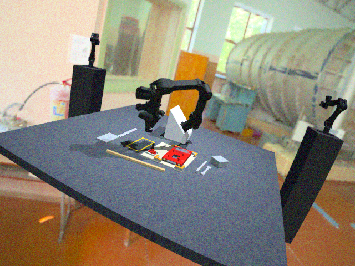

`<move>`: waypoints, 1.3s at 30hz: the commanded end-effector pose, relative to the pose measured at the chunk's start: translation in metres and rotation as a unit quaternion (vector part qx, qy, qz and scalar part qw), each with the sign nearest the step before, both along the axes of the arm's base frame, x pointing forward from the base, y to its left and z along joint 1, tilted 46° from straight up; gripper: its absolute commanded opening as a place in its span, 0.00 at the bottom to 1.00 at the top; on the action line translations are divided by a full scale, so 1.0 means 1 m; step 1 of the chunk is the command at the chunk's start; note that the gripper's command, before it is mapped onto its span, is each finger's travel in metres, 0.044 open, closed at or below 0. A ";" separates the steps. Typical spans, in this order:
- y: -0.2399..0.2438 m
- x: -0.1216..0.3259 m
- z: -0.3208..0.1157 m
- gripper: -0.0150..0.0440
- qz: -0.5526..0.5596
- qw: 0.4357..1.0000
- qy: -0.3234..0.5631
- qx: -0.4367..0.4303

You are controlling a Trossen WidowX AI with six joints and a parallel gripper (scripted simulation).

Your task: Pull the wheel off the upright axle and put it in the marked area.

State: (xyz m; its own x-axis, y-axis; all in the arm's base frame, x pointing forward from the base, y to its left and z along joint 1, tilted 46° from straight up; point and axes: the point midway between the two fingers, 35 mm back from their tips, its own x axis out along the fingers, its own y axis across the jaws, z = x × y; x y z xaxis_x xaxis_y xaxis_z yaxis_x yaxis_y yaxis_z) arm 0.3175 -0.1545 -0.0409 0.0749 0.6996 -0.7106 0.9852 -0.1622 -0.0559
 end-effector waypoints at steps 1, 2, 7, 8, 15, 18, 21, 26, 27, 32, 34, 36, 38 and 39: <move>-0.015 -0.023 -0.019 0.25 0.005 1.000 0.004 0.001; -0.018 -0.029 -0.023 0.25 0.005 1.000 0.004 0.002; -0.027 -0.042 -0.032 0.25 0.007 1.000 0.003 0.003; -0.027 -0.042 -0.032 0.25 0.007 1.000 0.003 0.003; -0.014 -0.041 -0.045 0.25 0.007 1.000 0.003 0.003; -0.012 -0.041 -0.047 0.25 0.007 1.000 0.003 0.003; -0.005 -0.039 -0.054 0.25 0.006 1.000 0.003 0.003; 0.016 -0.036 -0.077 0.25 0.006 1.000 0.003 0.003; 0.021 -0.035 -0.081 0.25 0.006 1.000 0.003 0.003; 0.045 -0.035 -0.103 0.25 0.007 1.000 0.002 0.004; 0.048 -0.035 -0.105 0.25 0.007 1.000 0.002 0.005; 0.048 -0.035 -0.105 0.25 0.007 1.000 0.002 0.005; 0.048 -0.035 -0.105 0.25 0.007 1.000 0.002 0.005; 0.046 -0.036 -0.102 0.30 0.011 1.000 0.004 0.004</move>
State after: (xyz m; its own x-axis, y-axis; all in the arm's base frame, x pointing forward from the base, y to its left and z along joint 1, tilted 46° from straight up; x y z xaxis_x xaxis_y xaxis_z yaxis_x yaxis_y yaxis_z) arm 0.2816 -0.1089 -0.1439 0.0570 0.7051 -0.7068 0.9879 -0.1422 -0.0622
